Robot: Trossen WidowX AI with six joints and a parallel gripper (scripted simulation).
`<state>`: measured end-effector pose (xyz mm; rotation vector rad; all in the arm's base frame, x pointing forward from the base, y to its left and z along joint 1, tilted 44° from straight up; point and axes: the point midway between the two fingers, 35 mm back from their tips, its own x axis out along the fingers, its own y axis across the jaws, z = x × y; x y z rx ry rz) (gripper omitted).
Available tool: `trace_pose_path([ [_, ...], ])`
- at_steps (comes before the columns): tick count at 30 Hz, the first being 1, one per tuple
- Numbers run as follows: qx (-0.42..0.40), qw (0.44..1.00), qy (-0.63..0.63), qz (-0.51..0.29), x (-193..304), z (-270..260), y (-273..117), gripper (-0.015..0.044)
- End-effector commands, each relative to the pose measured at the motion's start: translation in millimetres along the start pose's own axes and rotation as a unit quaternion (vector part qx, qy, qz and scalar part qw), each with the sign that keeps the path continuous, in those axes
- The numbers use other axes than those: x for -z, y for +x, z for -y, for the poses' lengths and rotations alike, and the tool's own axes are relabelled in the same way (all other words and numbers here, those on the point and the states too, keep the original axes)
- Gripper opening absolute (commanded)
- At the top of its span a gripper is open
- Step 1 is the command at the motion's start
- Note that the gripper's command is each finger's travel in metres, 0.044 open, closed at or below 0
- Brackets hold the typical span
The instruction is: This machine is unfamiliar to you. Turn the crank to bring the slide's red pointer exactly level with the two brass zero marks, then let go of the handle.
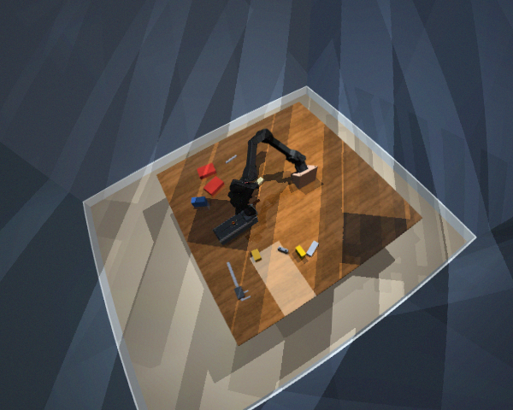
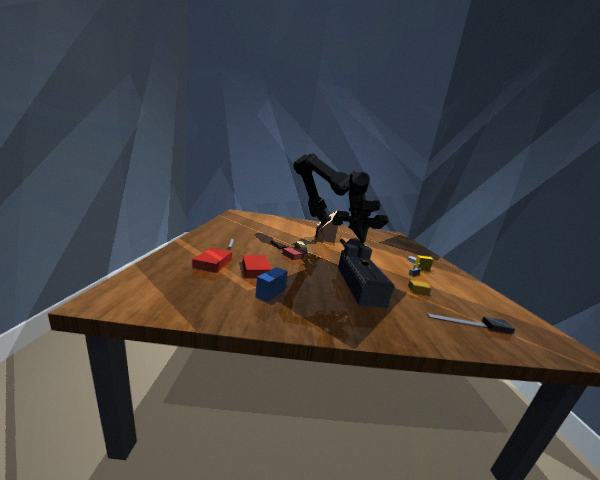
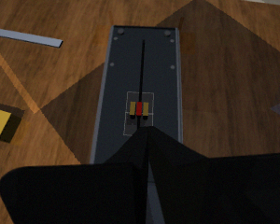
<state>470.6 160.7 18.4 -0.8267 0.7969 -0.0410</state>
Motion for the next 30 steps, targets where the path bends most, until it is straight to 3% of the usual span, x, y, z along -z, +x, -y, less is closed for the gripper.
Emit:
trace_pose_path([
  [1,0.0,1.0,0.0,0.0,0.0,0.0,0.0,0.0],
  [3,0.0,1.0,0.0,0.0,0.0,0.0,0.0,0.0],
  [20,0.0,1.0,0.0,0.0,0.0,0.0,0.0,0.044],
  [21,0.0,1.0,0.0,0.0,0.0,0.0,0.0,0.044],
  [30,0.0,1.0,0.0,0.0,0.0,0.0,0.0,0.0204],
])
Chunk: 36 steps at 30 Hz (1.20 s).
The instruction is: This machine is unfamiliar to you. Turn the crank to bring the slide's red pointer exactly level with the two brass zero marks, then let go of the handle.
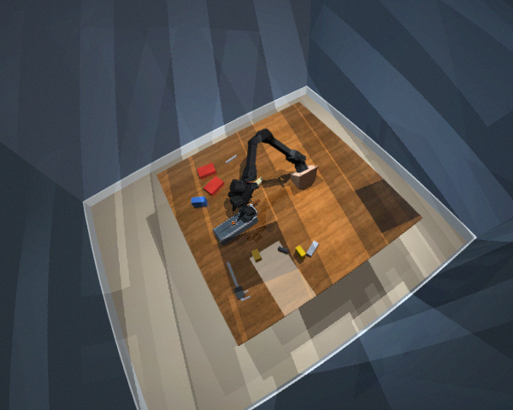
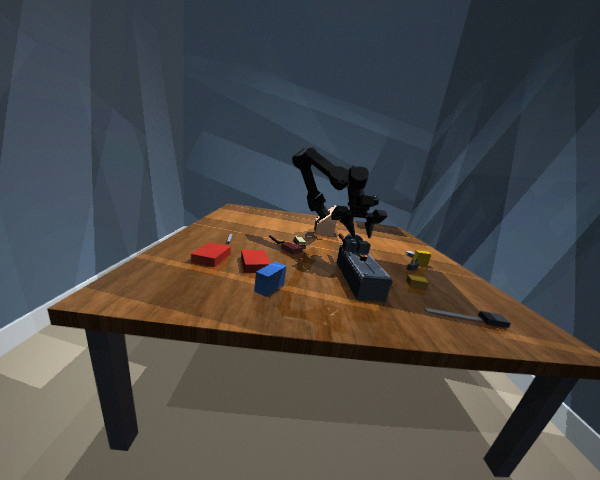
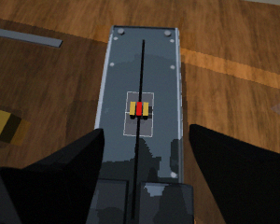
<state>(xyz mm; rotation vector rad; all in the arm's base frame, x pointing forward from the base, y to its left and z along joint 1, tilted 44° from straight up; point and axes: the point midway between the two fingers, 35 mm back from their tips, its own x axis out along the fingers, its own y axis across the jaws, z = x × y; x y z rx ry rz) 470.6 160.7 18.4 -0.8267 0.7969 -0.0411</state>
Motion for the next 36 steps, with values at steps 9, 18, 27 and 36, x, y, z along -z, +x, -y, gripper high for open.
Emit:
trace_pose_path([
  [9,0.0,1.0,0.0,0.0,0.0,0.0,0.0,0.0],
  [18,0.0,1.0,0.0,0.0,0.0,-0.1,0.0,0.0],
  [27,0.0,1.0,0.0,0.0,0.0,-0.1,0.0,0.0026],
  [36,0.0,1.0,0.0,0.0,0.0,-0.1,0.0,0.0263],
])
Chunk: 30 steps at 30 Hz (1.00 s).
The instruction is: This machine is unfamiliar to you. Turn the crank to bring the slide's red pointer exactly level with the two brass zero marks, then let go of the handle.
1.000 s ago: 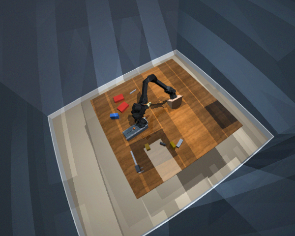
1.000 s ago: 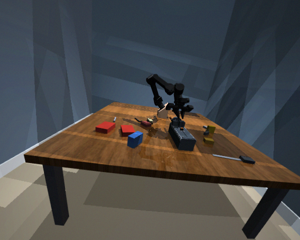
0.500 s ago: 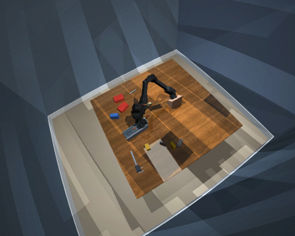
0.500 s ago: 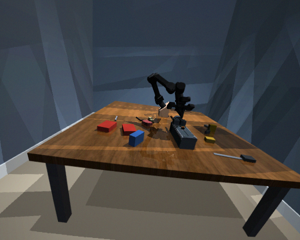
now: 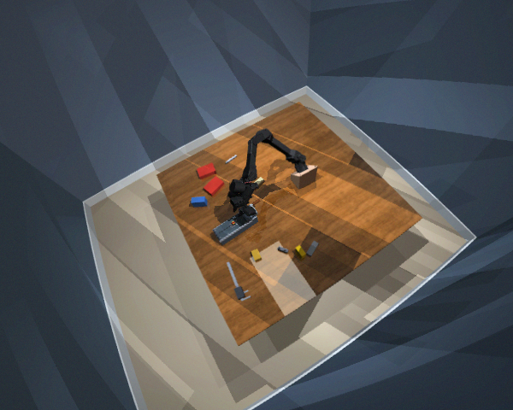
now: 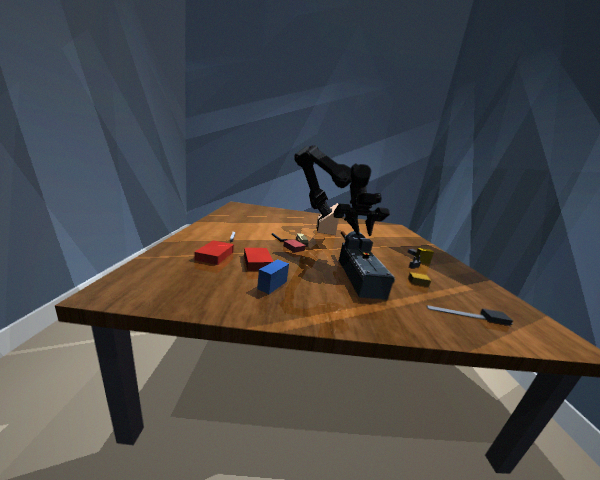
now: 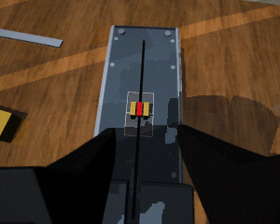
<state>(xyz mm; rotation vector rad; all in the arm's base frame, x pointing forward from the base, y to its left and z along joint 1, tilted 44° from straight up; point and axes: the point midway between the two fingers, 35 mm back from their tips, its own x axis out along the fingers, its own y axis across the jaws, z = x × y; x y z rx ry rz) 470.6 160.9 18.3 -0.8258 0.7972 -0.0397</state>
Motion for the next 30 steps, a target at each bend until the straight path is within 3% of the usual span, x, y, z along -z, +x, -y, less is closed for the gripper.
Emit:
trace_pose_path([
  [1,0.0,1.0,0.0,0.0,0.0,0.1,0.0,0.0289],
  [6,0.0,1.0,0.0,0.0,0.0,0.1,0.0,0.042],
  [8,0.0,1.0,0.0,0.0,0.0,0.1,0.0,0.044],
  [25,0.0,1.0,0.0,0.0,0.0,0.1,0.0,0.0],
  [30,0.0,1.0,0.0,0.0,0.0,0.1,0.0,0.0],
])
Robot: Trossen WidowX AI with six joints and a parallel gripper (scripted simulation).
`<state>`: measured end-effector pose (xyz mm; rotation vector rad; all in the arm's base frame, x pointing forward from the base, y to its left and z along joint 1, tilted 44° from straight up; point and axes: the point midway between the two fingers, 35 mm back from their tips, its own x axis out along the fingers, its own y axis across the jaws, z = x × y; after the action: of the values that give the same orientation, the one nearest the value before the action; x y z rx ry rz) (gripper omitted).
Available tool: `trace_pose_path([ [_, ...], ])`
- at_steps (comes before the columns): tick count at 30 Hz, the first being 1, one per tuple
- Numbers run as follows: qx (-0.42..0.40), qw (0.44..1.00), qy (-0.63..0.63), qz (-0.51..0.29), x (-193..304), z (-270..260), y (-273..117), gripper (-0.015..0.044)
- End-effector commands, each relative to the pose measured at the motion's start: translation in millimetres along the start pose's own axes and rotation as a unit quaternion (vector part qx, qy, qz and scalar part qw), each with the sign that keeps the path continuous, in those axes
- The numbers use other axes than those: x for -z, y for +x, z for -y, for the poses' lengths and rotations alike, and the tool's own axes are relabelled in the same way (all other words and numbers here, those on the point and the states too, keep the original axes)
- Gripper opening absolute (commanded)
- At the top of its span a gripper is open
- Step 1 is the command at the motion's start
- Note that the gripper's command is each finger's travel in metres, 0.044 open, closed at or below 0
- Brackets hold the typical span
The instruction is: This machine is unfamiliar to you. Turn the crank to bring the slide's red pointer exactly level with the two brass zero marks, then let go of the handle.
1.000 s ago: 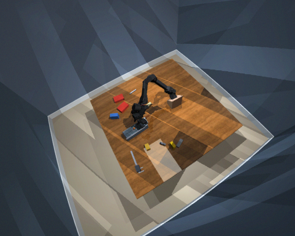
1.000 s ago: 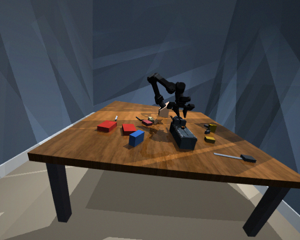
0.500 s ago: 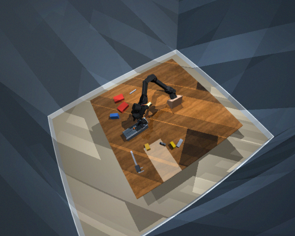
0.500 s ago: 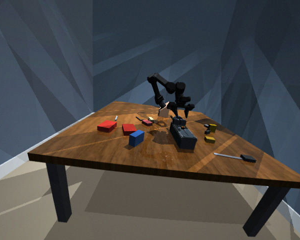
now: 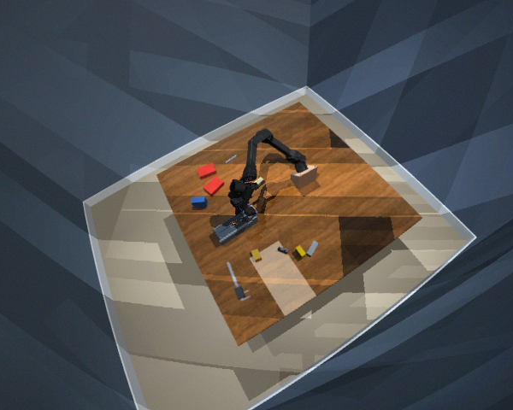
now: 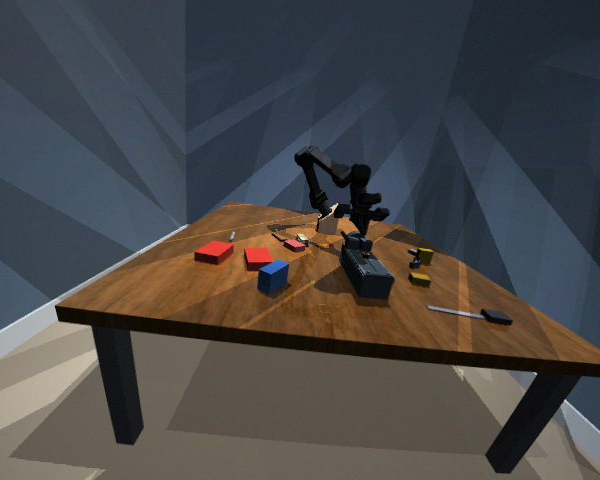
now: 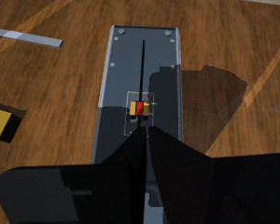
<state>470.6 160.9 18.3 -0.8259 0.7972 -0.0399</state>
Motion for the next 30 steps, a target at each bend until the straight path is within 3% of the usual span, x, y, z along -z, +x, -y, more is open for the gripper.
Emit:
trace_pose_path([
  [1,0.0,1.0,0.0,0.0,0.0,0.1,0.0,0.0],
  [13,0.0,1.0,0.0,0.0,0.0,0.0,0.0,0.0],
  [30,0.0,1.0,0.0,0.0,0.0,0.0,0.0,0.044],
])
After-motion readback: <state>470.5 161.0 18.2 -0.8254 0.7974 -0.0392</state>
